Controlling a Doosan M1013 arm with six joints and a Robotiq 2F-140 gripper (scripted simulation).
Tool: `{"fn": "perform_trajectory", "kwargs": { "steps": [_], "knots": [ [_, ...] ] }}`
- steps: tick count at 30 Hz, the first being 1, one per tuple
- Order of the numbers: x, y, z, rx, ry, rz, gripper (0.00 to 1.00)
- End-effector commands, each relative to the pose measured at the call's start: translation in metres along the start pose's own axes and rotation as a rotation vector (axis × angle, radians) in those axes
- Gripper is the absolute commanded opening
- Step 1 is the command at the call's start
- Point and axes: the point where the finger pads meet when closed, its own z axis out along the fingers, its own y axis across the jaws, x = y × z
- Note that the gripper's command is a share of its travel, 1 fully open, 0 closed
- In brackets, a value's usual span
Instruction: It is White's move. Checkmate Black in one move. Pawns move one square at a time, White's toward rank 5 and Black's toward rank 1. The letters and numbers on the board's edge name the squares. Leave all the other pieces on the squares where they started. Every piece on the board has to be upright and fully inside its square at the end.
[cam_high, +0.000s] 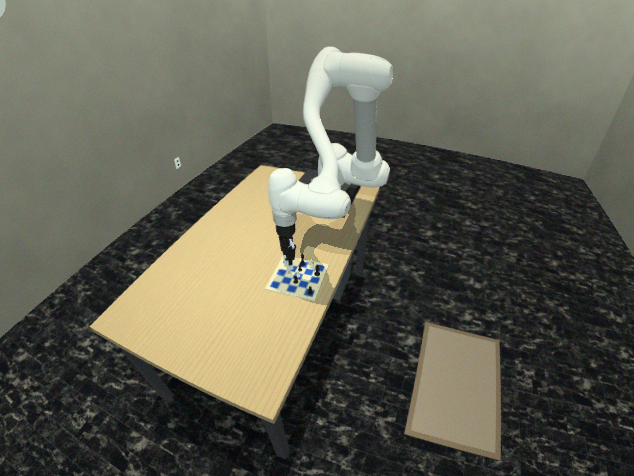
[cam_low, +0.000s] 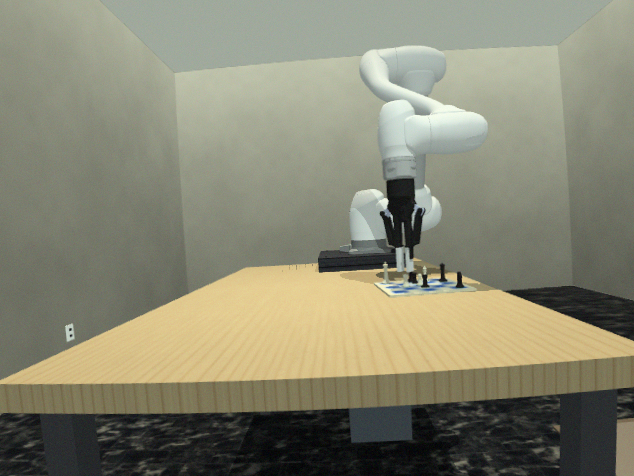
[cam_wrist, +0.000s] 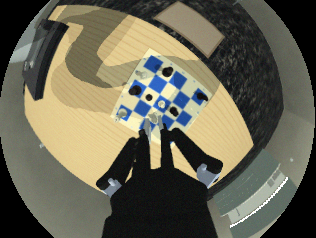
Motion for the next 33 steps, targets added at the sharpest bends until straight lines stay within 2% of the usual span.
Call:
{"fn": "perform_trajectory", "kwargs": {
  "steps": [1,33],
  "knots": [
    [0.0,0.0,-0.0001,0.0,0.0,0.0,0.22],
    [0.0,0.0,0.0038,0.0,0.0,0.0,0.22]
  ]
}}
